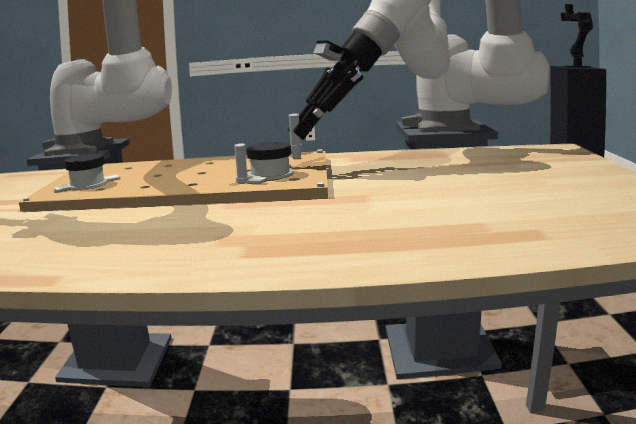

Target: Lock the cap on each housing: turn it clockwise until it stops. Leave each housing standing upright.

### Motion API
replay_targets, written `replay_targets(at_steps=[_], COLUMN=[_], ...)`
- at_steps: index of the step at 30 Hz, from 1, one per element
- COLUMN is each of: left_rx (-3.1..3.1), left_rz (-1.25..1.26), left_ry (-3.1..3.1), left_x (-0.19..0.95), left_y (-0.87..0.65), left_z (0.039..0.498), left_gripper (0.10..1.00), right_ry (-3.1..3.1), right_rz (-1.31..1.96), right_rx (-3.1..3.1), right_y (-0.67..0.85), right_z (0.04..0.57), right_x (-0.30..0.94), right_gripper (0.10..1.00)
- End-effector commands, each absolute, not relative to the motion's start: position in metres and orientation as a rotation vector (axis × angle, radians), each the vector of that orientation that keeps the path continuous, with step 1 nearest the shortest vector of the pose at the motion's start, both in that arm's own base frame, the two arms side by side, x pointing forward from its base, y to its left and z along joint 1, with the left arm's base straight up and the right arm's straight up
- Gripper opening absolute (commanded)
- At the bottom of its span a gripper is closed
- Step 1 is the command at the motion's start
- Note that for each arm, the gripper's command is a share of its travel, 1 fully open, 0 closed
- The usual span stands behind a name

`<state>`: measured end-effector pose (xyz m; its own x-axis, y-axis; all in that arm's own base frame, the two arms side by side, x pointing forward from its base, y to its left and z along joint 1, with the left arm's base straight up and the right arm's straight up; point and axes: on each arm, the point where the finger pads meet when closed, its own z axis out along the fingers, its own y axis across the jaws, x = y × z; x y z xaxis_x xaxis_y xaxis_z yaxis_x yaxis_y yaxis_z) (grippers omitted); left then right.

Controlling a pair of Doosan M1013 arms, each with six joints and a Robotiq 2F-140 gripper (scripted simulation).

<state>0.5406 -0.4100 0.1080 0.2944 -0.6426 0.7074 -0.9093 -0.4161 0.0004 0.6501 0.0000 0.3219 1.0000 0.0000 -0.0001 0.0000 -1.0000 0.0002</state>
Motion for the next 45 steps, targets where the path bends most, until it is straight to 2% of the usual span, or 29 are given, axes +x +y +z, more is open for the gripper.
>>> replay_targets(at_steps=[1, 11, 45], left_rx=[2.165, 2.167, 2.397], left_rz=[0.896, 0.902, 1.227], left_ry=[-1.391, -1.392, -1.038], left_x=[0.518, 0.469, 0.672], left_y=[-0.406, -0.395, -0.499], left_z=[0.122, 0.149, 0.213], left_gripper=[0.099, 0.099, 0.099], right_ry=[0.0, 0.0, 0.0], right_rz=[0.002, 0.002, 0.002], right_rx=[3.142, 3.142, 3.142], right_y=[0.0, 0.0, 0.0], right_z=[0.323, 0.323, 0.323], right_x=[0.65, 0.65, 0.65], right_gripper=[1.0, 1.0, 1.0])
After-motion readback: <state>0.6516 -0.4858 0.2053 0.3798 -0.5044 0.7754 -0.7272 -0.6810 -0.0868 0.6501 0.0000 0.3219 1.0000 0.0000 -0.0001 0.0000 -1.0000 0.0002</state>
